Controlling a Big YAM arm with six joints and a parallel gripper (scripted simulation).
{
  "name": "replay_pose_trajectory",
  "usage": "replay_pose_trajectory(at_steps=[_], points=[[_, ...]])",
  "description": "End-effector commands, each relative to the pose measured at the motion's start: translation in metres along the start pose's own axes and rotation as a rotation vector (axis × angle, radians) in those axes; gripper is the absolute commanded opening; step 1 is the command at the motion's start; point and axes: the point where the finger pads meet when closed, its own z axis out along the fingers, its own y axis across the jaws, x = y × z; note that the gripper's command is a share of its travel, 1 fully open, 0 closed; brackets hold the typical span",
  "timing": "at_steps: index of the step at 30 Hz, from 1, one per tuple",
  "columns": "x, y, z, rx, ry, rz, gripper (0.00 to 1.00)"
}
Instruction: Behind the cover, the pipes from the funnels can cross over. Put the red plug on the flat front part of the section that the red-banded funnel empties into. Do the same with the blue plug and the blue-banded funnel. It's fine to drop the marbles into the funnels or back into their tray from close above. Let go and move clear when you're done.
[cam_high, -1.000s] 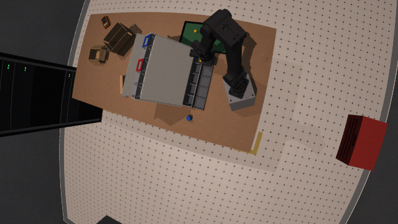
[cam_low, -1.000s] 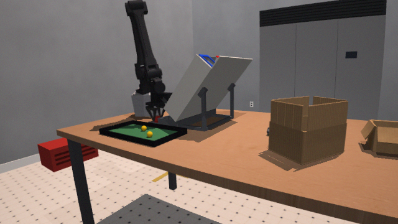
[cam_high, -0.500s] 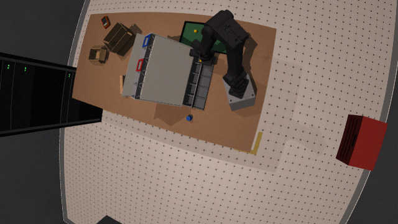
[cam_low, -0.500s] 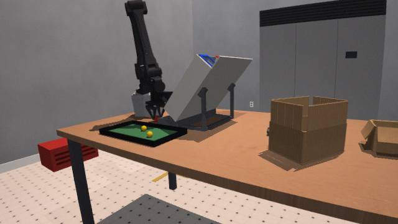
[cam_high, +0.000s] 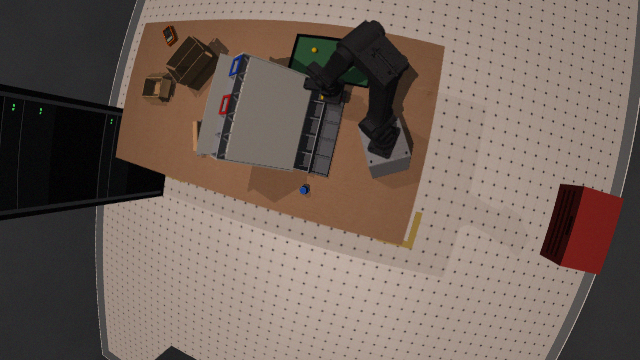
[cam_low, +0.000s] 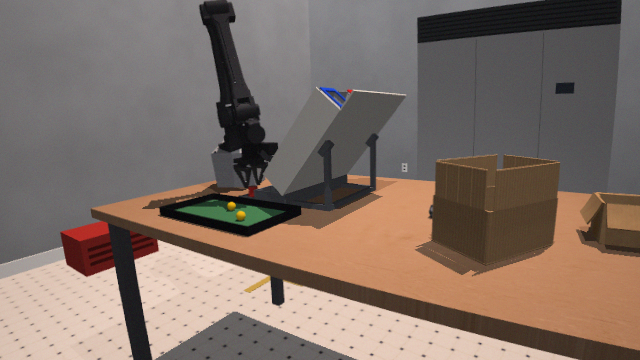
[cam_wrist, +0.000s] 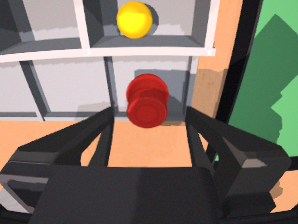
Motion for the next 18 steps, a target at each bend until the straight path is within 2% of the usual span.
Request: replay_pose_trajectory(at_steps=[1, 18], points=[[-0.0103, -0.0026, -0.0104, 0.010, -0.018, 0.001, 0.59], [-0.0136, -0.0047, -0.0172, 0.012, -0.021, 0.000, 0.59]])
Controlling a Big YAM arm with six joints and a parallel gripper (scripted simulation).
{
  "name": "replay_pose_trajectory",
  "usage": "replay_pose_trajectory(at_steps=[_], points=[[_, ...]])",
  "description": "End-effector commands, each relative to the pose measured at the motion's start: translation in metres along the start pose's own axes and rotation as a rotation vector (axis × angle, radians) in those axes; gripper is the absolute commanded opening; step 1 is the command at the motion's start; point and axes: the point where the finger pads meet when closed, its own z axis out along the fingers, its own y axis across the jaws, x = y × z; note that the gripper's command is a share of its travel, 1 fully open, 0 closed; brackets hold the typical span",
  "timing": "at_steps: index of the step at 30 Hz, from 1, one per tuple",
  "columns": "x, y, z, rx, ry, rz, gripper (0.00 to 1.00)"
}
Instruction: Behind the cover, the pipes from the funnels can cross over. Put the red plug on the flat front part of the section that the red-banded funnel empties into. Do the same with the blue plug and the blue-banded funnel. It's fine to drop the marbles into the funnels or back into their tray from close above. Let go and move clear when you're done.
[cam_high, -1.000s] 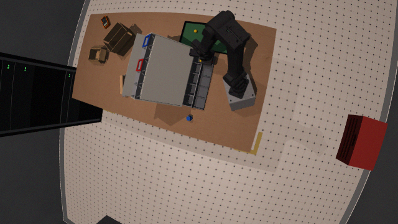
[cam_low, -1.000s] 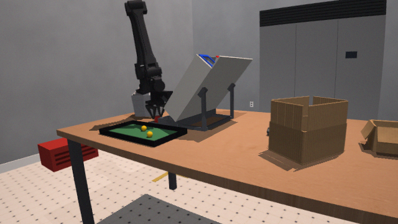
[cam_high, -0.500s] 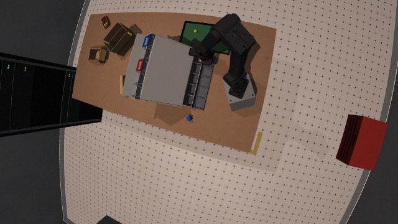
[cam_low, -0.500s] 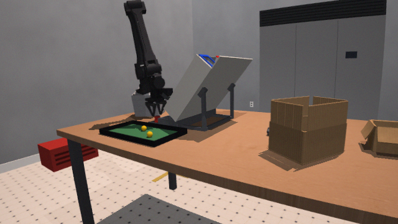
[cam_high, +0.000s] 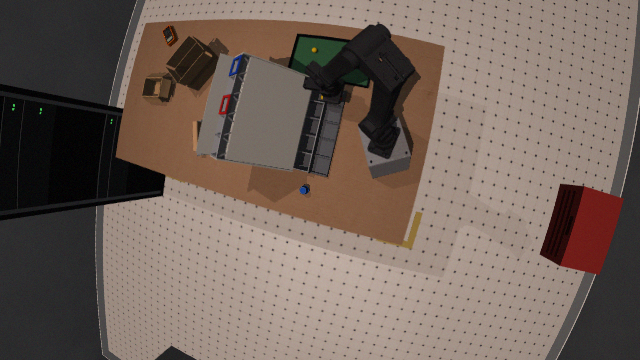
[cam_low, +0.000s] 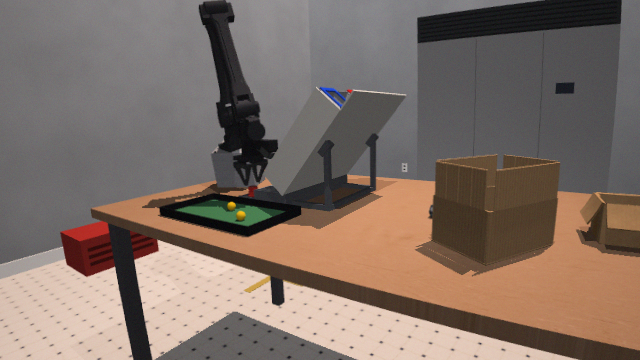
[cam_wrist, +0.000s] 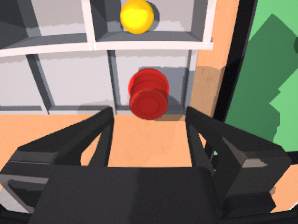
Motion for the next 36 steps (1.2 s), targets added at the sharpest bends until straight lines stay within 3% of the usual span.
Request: replay_pose_trajectory(at_steps=[1, 11, 21, 25, 28, 29, 36], points=[[-0.015, -0.006, -0.008, 0.014, -0.025, 0.001, 0.59], [-0.019, -0.008, -0.027, 0.020, -0.034, 0.004, 0.59], [-0.020, -0.010, -0.086, 0.024, -0.042, 0.006, 0.59], [-0.020, -0.010, -0.101, 0.024, -0.044, 0.006, 0.59], [-0.020, -0.010, -0.103, 0.024, -0.044, 0.006, 0.59], [-0.001, 0.003, -0.086, -0.006, 0.013, -0.004, 0.59], [-0.006, -0.001, -0.094, 0.006, -0.013, 0.002, 0.59]])
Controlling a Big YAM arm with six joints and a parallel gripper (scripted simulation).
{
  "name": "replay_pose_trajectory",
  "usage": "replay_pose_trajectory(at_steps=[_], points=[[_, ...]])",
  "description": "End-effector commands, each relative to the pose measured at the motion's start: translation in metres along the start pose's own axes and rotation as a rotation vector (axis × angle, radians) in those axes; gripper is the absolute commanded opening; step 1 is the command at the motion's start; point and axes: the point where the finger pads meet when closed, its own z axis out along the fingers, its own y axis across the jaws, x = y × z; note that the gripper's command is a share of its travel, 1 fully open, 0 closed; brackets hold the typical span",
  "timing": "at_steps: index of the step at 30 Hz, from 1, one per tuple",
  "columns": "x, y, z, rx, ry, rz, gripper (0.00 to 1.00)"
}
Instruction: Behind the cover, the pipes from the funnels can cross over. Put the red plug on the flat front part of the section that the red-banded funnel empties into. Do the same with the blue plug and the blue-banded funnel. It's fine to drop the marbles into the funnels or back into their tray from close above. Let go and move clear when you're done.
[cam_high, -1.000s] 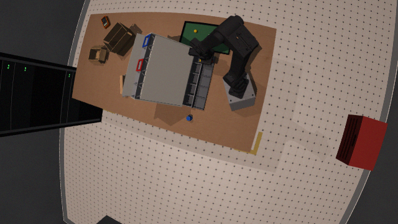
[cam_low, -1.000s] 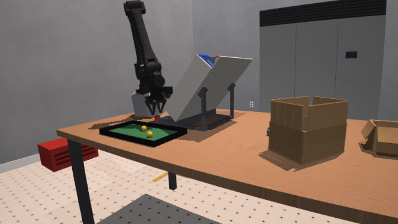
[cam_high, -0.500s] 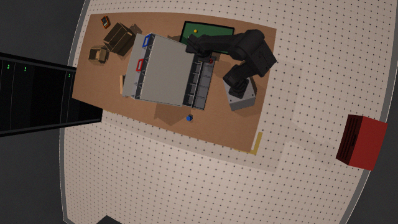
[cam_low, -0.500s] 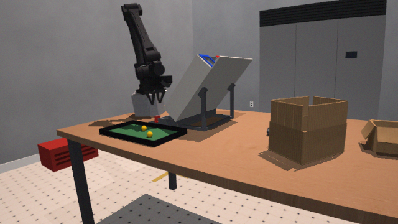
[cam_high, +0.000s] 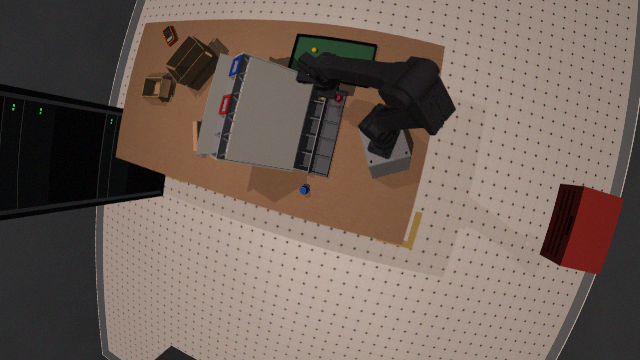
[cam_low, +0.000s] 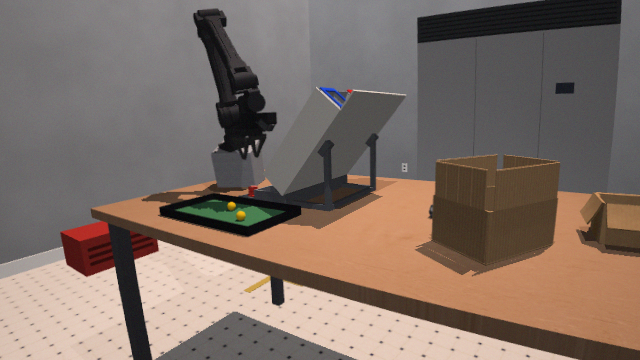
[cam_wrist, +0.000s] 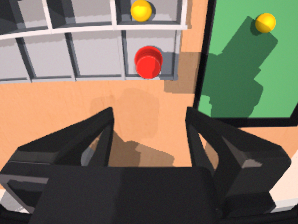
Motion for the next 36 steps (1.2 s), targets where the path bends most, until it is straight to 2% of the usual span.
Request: replay_pose_trajectory(at_steps=[1, 21, 22, 30, 36], points=[[-0.005, 0.000, -0.007, 0.005, -0.012, 0.001, 0.59], [-0.005, 0.000, -0.007, 0.005, -0.012, 0.000, 0.59], [-0.006, -0.001, -0.007, 0.005, -0.012, 0.000, 0.56], [-0.023, -0.030, -0.009, 0.019, -0.033, 0.006, 0.56], [-0.042, -0.088, -0.008, 0.025, -0.033, 0.005, 0.56]])
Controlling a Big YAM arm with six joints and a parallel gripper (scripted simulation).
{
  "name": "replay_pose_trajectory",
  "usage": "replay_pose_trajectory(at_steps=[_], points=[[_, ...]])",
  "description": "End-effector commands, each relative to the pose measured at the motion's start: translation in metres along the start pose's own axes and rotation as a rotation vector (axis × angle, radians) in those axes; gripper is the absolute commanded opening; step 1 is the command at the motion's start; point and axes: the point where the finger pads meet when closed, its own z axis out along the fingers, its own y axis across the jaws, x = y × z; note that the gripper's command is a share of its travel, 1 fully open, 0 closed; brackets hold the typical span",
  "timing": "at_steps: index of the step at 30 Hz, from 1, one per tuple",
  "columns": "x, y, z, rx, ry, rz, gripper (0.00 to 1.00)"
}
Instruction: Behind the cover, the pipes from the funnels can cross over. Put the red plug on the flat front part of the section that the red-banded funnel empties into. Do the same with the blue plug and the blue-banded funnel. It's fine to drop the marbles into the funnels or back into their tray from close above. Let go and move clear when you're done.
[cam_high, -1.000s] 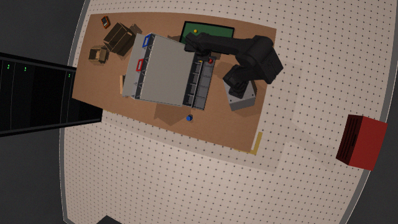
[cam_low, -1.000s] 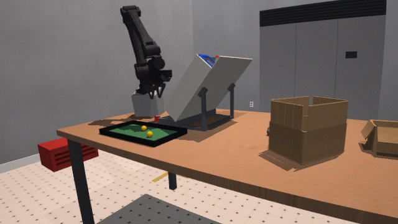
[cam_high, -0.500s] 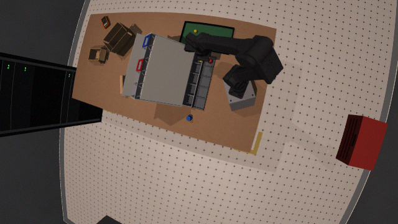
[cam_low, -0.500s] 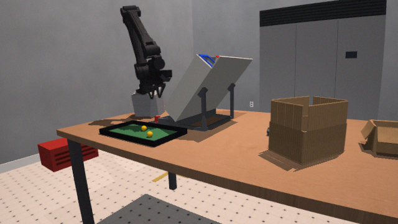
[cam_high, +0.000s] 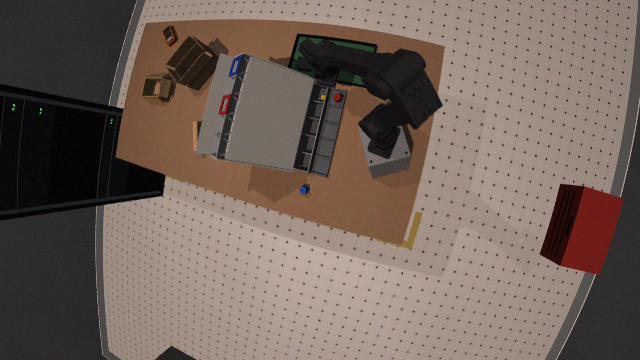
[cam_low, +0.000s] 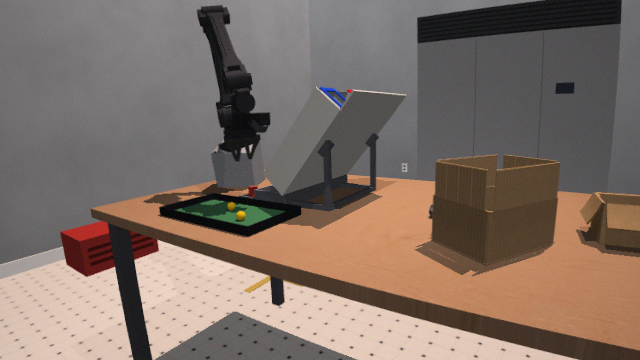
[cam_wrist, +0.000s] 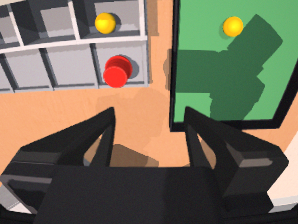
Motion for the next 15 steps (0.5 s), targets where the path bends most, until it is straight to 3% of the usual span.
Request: replay_pose_trajectory(at_steps=[1, 5, 14, 15], points=[[-0.035, -0.054, -0.008, 0.028, -0.041, -0.025, 0.56], [-0.044, -0.089, -0.008, 0.014, -0.021, -0.028, 0.56], [-0.055, -0.119, -0.008, 0.014, -0.021, -0.028, 0.56], [-0.057, -0.122, -0.018, 0.034, -0.041, -0.026, 0.56]])
